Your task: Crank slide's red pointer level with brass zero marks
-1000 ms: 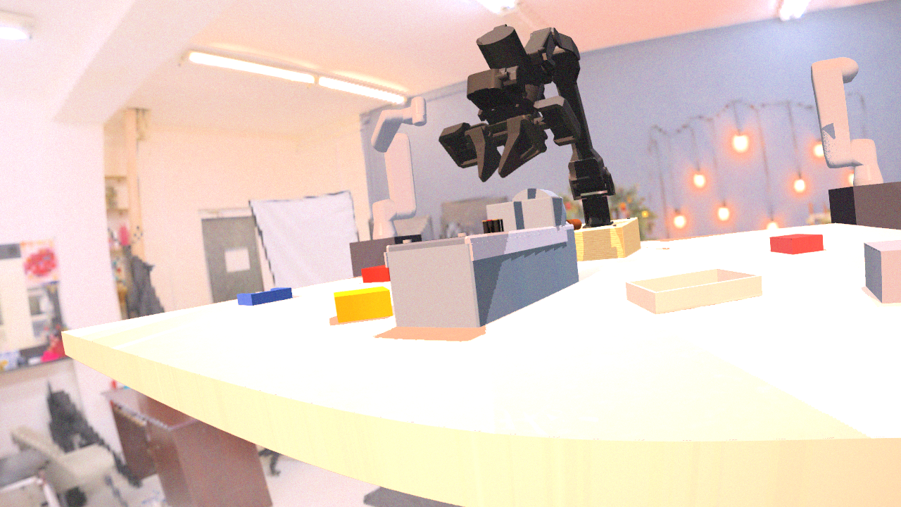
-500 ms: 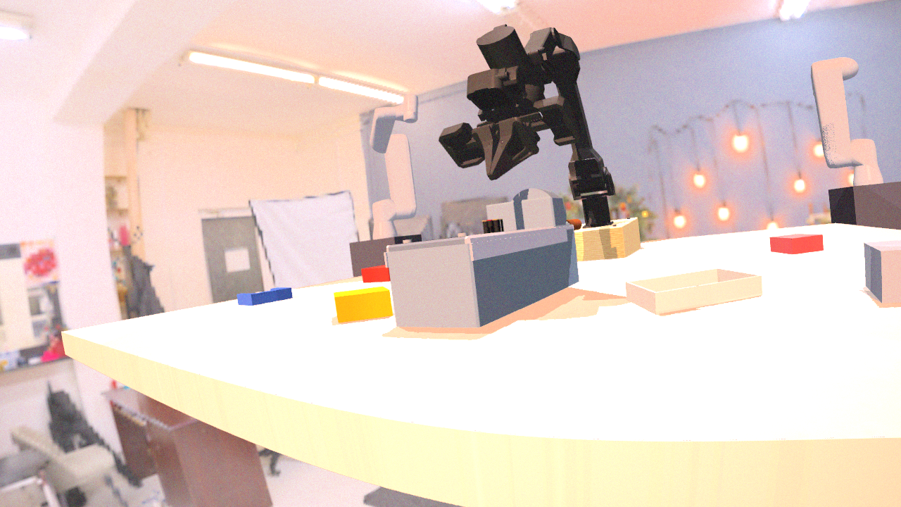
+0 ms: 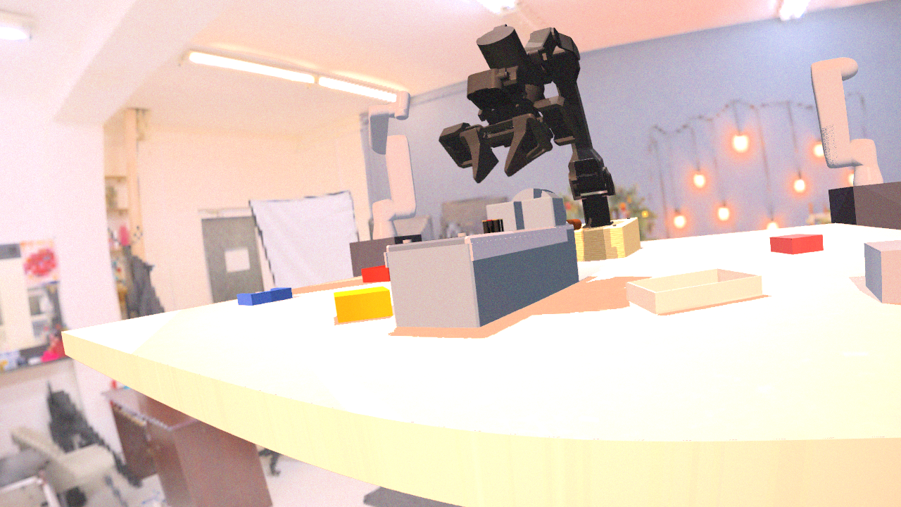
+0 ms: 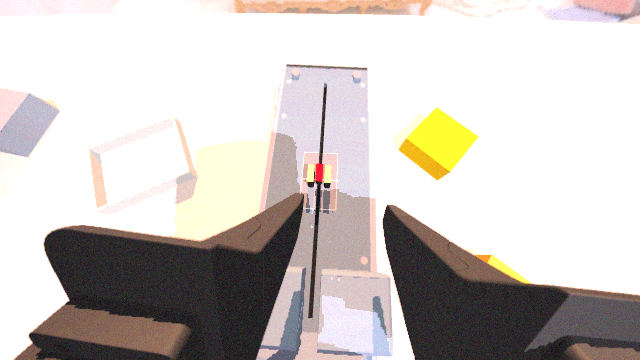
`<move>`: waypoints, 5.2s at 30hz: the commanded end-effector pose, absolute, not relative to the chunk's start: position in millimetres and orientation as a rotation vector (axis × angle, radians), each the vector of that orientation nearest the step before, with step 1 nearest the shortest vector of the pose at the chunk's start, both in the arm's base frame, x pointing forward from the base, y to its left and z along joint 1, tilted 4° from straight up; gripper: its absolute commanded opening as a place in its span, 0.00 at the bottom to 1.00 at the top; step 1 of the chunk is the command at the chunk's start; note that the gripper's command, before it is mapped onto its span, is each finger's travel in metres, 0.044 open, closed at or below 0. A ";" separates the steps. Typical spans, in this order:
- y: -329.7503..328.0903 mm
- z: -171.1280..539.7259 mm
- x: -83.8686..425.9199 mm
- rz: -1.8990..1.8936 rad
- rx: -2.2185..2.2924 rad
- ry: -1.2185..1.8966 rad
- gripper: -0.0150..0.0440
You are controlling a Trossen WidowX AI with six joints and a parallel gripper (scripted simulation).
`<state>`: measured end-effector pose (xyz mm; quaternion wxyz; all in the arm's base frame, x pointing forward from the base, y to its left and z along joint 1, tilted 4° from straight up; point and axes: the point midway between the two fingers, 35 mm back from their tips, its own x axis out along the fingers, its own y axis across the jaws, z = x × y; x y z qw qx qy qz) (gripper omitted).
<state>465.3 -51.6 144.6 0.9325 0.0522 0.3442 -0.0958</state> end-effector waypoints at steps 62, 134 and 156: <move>-51.7 144.6 465.3 -0.196 0.107 0.704 0.96; -51.6 144.5 465.3 -0.196 0.107 0.704 0.25; -51.5 144.5 465.3 -0.196 0.107 0.705 0.57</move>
